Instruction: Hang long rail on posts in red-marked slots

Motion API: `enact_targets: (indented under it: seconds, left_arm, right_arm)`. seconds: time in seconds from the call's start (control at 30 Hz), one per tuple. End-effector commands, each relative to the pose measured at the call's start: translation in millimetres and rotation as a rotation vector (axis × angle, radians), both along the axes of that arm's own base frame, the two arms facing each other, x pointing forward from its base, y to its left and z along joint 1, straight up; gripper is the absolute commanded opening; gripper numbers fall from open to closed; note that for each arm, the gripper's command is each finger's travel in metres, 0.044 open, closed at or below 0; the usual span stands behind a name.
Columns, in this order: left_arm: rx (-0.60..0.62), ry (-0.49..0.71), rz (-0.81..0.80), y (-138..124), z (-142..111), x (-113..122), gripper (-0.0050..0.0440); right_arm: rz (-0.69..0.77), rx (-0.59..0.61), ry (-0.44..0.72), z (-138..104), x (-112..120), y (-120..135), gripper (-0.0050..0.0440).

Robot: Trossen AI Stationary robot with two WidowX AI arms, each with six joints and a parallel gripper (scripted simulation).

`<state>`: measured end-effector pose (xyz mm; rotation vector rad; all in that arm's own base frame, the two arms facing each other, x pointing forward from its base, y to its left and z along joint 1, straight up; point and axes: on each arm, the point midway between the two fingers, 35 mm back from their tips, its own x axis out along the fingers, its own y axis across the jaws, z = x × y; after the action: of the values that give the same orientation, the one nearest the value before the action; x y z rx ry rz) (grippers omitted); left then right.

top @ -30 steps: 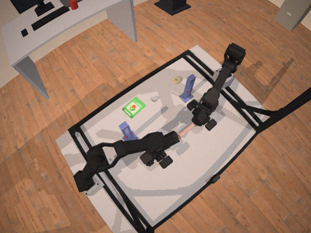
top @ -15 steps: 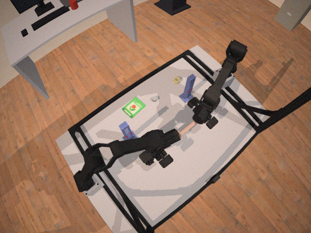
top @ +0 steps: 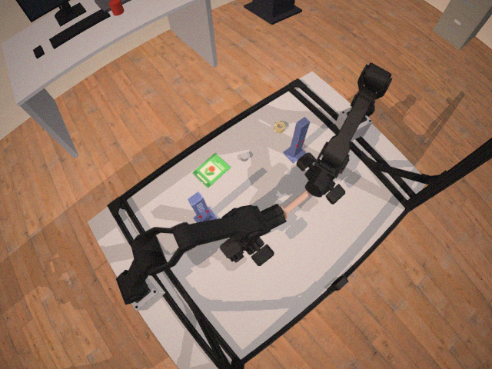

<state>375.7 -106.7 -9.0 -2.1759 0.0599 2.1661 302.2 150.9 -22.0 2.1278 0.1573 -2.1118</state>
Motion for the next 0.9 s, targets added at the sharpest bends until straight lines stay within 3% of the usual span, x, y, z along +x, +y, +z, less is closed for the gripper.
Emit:
enact_targets:
  seconds: [0.0, 0.87]
  left_arm:
    - [0.030, 0.003, 0.001, -2.6, 0.2, 0.0, 0.0000]
    - [0.285, -0.018, 0.002, -11.0, -0.1, -0.3, 0.0000]
  right_arm:
    - [-0.002, -0.028, 0.004, -0.3, -1.0, 2.6, 0.0000]
    - [0.000, -0.280, -0.044, -0.8, -2.4, 10.2, 0.0000]
